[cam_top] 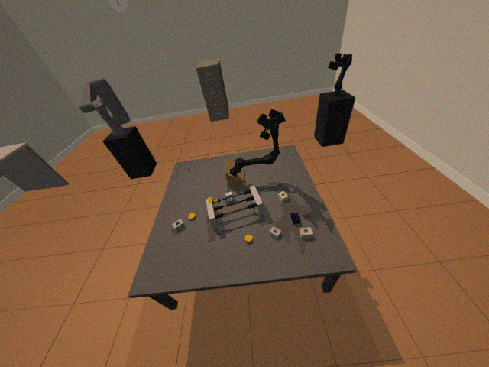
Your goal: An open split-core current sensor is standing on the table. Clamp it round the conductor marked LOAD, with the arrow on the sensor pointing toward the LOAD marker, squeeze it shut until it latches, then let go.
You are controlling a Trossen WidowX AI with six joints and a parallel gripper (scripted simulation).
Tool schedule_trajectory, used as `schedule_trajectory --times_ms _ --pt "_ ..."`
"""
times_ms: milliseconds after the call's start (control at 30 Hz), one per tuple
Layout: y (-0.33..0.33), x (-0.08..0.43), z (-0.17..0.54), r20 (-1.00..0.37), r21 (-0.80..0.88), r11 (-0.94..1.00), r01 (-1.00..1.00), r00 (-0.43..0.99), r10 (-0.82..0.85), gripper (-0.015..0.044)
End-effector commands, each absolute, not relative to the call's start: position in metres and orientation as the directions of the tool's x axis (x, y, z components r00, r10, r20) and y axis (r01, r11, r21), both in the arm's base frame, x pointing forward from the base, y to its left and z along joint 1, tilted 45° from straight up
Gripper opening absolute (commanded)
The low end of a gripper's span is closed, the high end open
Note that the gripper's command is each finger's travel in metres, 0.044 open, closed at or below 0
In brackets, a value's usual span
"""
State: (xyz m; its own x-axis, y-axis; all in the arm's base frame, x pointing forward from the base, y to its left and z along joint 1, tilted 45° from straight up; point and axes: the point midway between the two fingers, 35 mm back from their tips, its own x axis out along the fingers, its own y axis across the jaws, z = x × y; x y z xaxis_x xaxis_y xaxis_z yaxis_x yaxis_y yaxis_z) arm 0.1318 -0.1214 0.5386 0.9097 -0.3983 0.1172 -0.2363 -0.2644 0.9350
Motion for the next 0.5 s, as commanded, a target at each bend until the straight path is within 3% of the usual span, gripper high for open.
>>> schedule_trajectory --times_ms 0,467 --pt "-0.122 0.132 0.538 0.119 0.938 -0.257 -0.234 0.910 -0.396 0.0426" --pt "-0.136 0.211 0.474 0.161 0.938 0.339 -0.077 0.961 -0.226 0.0440"
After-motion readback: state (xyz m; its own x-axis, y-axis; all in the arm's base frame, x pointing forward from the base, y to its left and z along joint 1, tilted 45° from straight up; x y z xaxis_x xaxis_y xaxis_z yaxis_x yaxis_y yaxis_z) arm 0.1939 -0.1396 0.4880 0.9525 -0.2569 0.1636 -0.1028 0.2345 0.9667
